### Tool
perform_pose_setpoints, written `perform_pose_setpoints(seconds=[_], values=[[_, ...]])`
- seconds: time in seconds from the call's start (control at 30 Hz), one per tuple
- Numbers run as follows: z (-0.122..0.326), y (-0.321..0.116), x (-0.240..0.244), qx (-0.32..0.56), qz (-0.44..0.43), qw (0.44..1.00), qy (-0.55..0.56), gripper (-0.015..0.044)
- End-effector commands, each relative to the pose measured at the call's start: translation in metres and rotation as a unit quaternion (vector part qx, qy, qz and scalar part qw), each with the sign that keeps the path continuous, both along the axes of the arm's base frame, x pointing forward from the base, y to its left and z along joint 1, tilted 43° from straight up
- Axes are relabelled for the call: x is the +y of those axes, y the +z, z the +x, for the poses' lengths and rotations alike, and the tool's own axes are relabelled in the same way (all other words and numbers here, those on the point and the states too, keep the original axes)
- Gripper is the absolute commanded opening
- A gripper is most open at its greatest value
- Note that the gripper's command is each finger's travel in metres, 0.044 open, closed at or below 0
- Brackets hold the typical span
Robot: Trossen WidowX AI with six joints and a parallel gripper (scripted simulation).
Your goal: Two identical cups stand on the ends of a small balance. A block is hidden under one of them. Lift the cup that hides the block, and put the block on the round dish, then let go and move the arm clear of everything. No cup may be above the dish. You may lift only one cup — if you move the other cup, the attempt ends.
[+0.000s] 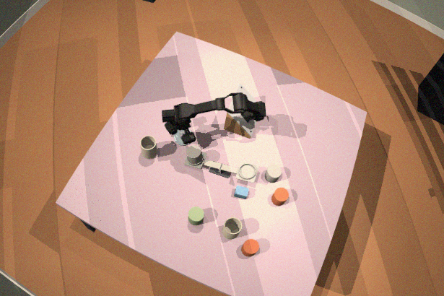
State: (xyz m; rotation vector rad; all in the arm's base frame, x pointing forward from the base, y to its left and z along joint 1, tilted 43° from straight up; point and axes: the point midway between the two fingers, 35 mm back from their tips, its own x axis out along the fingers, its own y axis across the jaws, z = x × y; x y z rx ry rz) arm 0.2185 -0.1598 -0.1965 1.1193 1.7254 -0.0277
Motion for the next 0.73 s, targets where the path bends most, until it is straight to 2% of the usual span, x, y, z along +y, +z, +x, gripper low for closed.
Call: perform_pose_setpoints(seconds=[0.0,0.2,0.33,0.47,0.7], values=[[0.001,0.012,-0.014,0.001,-0.008,1.000,-0.010,0.0440],[0.000,0.040,-0.033,0.002,0.006,1.000,0.004,0.0440],[0.000,0.044,-0.036,0.003,0.007,1.000,0.005,0.0440],[-0.001,0.074,-0.061,0.003,0.005,1.000,-0.001,0.0440],[-0.001,0.076,-0.063,0.003,0.005,1.000,-0.001,0.0440]])
